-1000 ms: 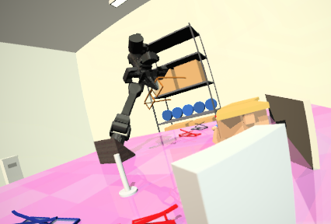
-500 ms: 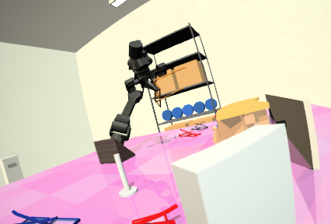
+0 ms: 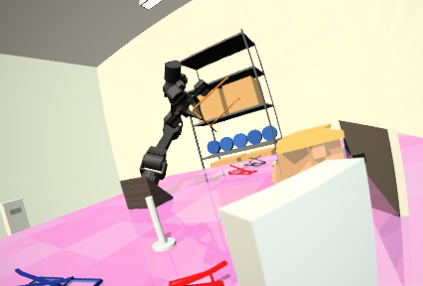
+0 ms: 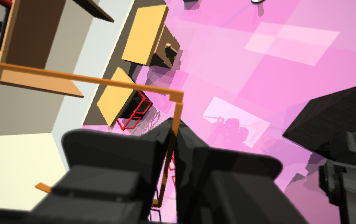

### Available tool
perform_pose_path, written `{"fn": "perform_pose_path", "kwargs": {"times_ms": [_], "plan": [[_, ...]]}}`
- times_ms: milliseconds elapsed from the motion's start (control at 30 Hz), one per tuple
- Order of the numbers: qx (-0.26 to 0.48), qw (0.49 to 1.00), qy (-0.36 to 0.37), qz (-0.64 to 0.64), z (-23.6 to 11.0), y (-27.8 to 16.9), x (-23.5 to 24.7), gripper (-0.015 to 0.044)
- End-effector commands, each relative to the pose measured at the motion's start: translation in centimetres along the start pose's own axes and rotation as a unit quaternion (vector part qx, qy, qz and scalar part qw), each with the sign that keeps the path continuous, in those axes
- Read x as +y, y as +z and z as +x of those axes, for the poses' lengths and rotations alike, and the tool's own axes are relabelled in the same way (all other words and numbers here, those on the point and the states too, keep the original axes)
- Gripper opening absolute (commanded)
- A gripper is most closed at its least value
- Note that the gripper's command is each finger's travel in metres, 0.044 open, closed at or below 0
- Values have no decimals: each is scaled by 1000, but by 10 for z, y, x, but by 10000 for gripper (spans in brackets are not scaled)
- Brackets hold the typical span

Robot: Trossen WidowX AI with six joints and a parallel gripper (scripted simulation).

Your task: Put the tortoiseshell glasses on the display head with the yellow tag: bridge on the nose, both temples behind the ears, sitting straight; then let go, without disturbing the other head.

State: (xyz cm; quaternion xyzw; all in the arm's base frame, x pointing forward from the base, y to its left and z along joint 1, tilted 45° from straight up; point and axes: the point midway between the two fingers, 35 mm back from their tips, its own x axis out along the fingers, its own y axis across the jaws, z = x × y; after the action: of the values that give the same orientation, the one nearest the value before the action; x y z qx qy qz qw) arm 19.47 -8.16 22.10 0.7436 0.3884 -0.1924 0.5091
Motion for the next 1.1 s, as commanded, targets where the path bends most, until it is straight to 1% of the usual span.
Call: {"fn": "perform_pose_path", "kwargs": {"times_ms": [0, 233, 500, 567, 600, 1067], "plan": [[-3, 998, 13, 59, -3, -9, -3, 0], [-6, 985, 32, 167, -5, -22, -9, 0], [-4, 960, 52, 277, -6, -35, -17, 0], [-4, 959, 53, 279, -6, -35, -17, 0], [-6, 964, 47, 260, -6, -32, -16, 5], [-6, 964, 47, 260, -6, -32, -16, 0]]}}
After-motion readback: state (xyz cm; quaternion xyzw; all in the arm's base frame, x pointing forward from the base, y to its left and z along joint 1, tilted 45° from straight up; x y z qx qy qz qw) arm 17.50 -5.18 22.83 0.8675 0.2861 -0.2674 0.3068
